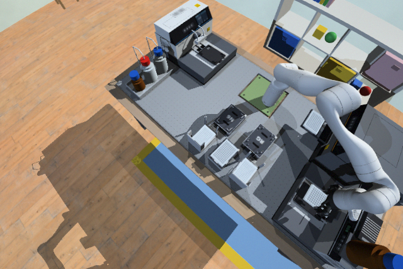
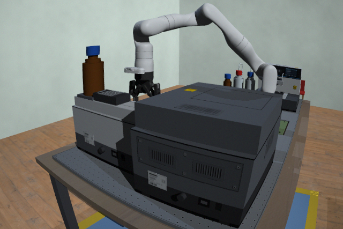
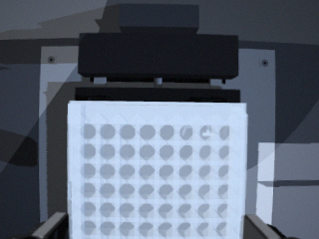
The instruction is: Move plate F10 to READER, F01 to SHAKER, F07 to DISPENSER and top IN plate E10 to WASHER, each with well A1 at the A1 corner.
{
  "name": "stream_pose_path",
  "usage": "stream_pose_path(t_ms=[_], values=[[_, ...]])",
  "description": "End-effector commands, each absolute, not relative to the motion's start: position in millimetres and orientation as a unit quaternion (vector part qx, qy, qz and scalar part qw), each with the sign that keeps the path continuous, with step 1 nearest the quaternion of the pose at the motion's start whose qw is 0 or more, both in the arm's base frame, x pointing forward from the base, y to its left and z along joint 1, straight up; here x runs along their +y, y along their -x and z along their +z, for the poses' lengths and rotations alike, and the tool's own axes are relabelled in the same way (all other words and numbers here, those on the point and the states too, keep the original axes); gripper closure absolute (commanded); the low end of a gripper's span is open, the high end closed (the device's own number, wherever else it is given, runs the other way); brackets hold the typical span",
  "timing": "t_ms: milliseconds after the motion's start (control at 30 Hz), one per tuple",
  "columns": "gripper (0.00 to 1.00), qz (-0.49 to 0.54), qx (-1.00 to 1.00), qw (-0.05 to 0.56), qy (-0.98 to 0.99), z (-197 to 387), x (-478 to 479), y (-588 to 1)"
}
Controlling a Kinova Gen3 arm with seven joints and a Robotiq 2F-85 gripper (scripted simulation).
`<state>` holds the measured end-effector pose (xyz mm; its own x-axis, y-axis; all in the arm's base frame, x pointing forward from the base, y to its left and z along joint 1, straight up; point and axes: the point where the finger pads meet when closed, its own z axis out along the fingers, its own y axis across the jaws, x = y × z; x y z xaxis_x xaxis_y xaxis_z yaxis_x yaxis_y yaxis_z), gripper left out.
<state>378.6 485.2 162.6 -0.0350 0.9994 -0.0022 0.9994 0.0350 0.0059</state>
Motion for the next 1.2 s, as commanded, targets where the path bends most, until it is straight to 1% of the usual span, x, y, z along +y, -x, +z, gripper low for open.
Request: stream_pose_path(t_ms=[0, 567, 1167], values=[[0.06, 0.003, 0.719, 0.003, -0.695, 160, 486, -379], [0.06, 0.003, 0.719, 0.003, -0.695, 140, 486, -379], [0.06, 0.003, 0.719, 0.003, -0.695, 140, 486, -379]])
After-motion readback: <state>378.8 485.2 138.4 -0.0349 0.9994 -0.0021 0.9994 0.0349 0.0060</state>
